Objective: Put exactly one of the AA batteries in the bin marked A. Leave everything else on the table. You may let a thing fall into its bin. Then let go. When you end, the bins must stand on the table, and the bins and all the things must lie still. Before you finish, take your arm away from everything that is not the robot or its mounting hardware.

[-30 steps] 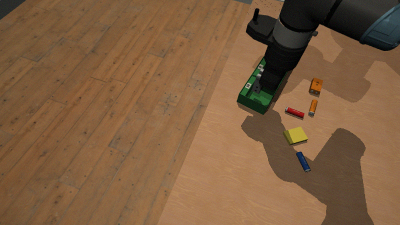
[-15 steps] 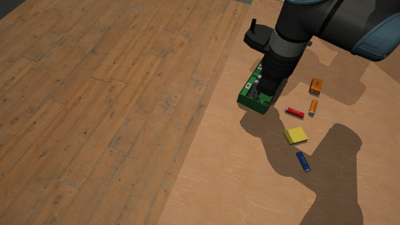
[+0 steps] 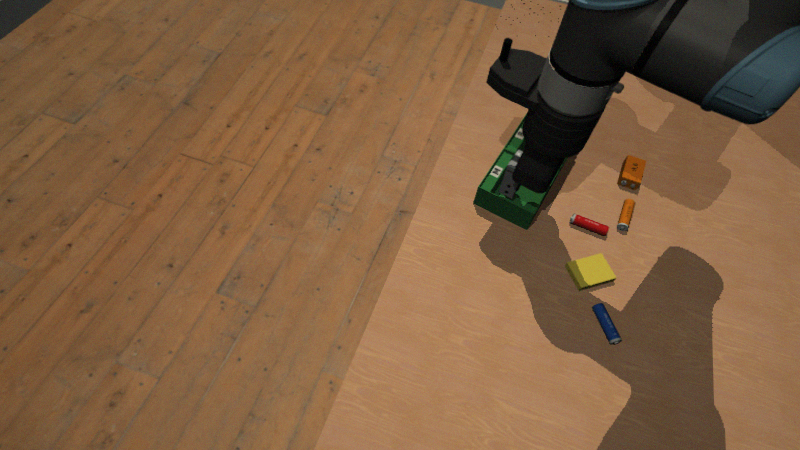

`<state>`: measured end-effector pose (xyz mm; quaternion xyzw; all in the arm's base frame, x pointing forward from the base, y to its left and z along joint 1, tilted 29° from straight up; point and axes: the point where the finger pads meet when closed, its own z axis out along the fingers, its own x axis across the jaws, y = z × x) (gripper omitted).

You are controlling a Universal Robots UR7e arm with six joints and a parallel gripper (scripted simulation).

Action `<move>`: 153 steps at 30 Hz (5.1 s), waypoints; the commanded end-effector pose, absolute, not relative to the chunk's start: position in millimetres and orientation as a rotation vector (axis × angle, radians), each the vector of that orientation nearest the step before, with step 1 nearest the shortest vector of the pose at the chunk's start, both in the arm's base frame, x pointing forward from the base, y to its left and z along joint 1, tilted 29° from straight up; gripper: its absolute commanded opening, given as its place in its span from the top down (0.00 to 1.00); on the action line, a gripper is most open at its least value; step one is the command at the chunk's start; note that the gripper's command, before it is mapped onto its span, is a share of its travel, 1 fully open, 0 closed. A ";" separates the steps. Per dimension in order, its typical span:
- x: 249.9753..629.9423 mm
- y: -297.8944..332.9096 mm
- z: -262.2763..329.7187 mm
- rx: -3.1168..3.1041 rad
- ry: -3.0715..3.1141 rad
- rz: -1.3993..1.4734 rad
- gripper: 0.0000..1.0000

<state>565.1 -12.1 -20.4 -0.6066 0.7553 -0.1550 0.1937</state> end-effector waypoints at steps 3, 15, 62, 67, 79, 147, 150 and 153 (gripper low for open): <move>565.3 -12.1 -19.9 -1.701 2.118 -0.436 0.69; 565.3 -12.1 -19.9 -1.701 2.118 -0.436 0.69; 540.1 -12.2 25.9 -1.701 2.118 -0.436 0.69; 540.2 -12.2 26.0 -1.701 2.118 -0.436 0.69; 504.3 -12.2 91.3 -1.701 2.118 -0.436 0.69; 390.7 -41.7 -48.3 -0.472 2.652 -0.025 0.40; 391.2 -41.5 -48.0 -0.376 2.659 -0.008 0.40; 391.7 -41.1 -47.7 -0.280 2.662 0.007 0.40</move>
